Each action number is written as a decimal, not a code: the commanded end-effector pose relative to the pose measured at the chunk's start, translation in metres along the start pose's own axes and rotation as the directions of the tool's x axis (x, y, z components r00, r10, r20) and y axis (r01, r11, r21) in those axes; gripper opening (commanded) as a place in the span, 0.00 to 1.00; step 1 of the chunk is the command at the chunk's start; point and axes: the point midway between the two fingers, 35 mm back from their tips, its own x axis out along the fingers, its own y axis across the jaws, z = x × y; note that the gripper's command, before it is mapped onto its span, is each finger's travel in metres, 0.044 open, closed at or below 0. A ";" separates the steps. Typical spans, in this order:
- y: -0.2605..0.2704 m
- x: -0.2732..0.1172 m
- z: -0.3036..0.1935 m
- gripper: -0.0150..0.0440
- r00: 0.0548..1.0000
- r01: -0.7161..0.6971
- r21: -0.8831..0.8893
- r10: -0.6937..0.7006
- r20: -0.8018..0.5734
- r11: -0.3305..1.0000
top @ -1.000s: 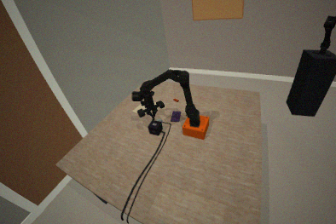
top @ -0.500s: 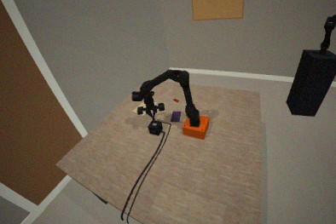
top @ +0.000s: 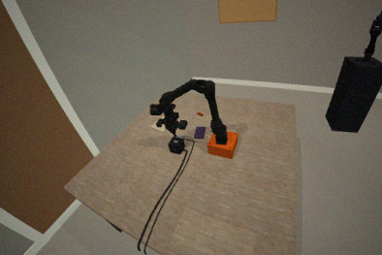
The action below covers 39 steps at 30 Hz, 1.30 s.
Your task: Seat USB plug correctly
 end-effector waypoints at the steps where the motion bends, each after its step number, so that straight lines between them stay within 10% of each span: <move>1: 0.000 0.000 0.000 0.25 1.000 0.000 0.091 0.000 0.000 0.996; 39: 0.000 0.003 -0.002 0.25 1.000 0.000 0.105 0.002 -0.020 0.994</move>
